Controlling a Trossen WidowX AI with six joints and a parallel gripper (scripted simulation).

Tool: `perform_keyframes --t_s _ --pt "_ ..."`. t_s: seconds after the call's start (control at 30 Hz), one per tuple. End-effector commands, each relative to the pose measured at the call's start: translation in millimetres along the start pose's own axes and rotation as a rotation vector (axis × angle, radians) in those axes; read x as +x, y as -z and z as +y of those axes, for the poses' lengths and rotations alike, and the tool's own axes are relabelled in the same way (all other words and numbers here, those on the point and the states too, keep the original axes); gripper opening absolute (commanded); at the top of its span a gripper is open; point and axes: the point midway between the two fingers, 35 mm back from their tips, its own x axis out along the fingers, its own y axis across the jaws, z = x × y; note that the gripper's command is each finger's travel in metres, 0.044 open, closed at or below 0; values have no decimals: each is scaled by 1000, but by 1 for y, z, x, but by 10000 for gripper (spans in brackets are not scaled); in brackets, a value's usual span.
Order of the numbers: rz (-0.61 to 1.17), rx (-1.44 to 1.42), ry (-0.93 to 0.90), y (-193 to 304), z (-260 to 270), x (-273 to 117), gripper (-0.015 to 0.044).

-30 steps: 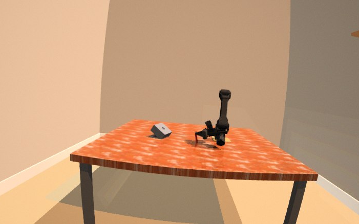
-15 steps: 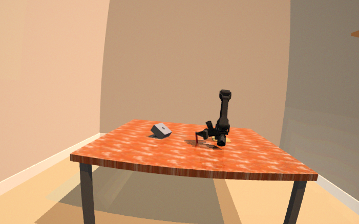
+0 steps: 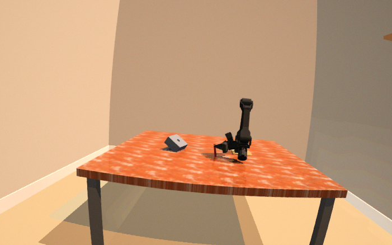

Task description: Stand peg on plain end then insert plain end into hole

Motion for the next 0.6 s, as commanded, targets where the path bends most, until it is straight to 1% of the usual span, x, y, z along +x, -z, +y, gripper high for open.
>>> perform_keyframes --t_s 0.0,0.57 --pt "0 0 0 2 0 -1 49" --pt "-10 -7 -10 3 1 -4 49"
